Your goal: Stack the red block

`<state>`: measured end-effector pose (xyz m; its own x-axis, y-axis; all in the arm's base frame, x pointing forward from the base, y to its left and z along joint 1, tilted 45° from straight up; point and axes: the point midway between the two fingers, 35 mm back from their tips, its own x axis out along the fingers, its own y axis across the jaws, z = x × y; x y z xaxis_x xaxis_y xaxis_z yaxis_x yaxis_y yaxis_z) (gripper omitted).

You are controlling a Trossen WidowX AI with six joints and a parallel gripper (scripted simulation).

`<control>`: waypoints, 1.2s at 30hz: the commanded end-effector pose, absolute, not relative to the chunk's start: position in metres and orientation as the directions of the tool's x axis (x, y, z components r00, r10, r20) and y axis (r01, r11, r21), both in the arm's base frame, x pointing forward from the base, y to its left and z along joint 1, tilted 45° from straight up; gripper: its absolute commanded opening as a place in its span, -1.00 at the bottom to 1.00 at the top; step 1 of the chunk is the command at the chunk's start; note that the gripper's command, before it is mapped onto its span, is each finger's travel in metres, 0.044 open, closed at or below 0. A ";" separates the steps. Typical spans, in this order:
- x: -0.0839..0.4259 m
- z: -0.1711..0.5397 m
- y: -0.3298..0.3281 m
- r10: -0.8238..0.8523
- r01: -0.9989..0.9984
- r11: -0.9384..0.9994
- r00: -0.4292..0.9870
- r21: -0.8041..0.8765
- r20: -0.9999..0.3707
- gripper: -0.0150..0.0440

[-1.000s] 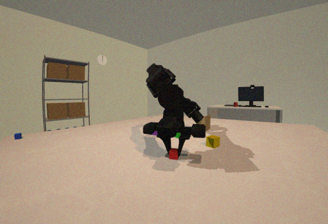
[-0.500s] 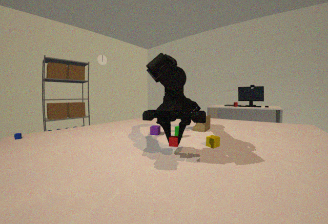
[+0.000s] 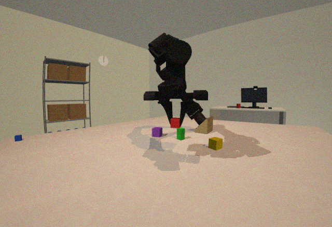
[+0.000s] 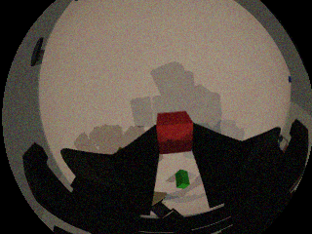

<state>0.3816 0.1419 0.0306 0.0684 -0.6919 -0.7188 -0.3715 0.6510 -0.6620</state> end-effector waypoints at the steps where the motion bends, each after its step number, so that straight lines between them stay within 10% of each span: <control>1: 0.380 0.038 0.151 -0.690 -0.370 0.654 0.065 -0.660 -0.720 -0.49; 36: 0.303 0.086 0.127 -0.690 -0.374 0.654 0.061 -0.658 -0.721 -0.49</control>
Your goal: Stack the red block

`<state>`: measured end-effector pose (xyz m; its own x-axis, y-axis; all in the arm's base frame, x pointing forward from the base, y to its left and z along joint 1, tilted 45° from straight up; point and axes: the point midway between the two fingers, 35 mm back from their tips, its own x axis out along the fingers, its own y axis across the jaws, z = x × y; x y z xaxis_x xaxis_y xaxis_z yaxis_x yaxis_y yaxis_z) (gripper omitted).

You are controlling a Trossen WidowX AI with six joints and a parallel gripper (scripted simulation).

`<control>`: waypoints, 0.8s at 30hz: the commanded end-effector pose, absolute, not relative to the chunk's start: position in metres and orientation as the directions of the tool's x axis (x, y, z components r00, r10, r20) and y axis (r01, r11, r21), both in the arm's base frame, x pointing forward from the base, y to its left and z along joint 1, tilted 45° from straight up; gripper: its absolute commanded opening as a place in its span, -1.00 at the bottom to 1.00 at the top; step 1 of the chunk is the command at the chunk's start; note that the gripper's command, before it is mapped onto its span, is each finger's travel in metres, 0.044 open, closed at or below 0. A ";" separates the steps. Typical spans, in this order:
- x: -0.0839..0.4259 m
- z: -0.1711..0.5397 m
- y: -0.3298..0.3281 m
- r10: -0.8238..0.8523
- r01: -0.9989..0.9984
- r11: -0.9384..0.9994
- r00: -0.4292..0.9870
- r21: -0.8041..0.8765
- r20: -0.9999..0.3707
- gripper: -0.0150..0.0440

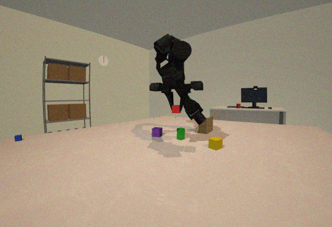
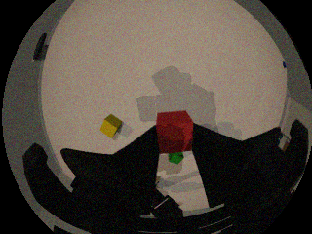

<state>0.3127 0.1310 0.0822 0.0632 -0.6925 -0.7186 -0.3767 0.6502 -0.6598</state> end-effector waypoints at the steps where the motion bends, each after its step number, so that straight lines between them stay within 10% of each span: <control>1: 0.300 0.088 0.126 -0.690 -0.375 0.653 0.061 -0.658 -0.721 -0.49; 24: 0.221 0.104 0.085 -0.694 -0.387 0.647 0.057 -0.657 -0.717 -0.49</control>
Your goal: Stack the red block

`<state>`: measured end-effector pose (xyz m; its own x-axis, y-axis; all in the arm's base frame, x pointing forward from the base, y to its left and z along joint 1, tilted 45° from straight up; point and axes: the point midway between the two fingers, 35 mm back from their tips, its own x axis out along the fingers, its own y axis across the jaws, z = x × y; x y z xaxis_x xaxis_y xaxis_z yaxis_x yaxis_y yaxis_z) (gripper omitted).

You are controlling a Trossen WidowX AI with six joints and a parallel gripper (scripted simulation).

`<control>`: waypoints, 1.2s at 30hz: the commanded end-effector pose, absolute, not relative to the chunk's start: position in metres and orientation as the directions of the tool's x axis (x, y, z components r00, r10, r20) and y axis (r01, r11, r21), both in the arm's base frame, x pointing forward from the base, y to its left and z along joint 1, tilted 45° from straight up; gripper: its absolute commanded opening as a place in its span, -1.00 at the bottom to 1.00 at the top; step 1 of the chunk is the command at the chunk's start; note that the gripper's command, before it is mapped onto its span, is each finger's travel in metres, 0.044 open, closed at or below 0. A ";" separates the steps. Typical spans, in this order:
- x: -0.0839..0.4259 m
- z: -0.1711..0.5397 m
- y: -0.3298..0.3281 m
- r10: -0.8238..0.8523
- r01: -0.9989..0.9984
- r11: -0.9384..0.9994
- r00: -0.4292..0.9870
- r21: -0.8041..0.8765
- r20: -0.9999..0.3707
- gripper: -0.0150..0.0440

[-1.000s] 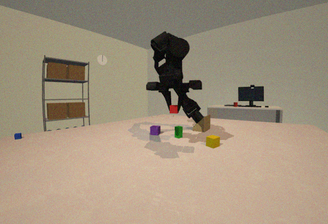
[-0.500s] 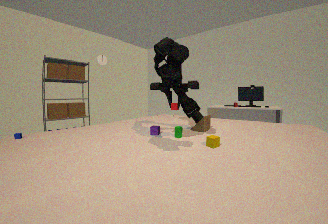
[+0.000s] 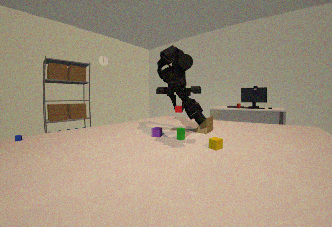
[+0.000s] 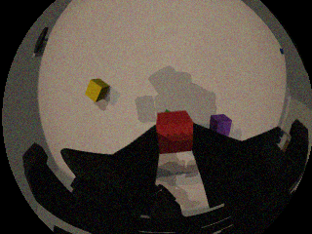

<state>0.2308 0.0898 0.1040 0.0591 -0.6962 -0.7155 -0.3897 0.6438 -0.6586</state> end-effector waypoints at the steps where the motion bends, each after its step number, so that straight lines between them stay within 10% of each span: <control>1: 0.217 0.104 0.083 -0.694 -0.386 0.648 0.057 -0.657 -0.717 -0.49; 36: 0.196 0.058 0.019 -0.696 -0.377 0.649 0.058 -0.661 -0.716 -0.49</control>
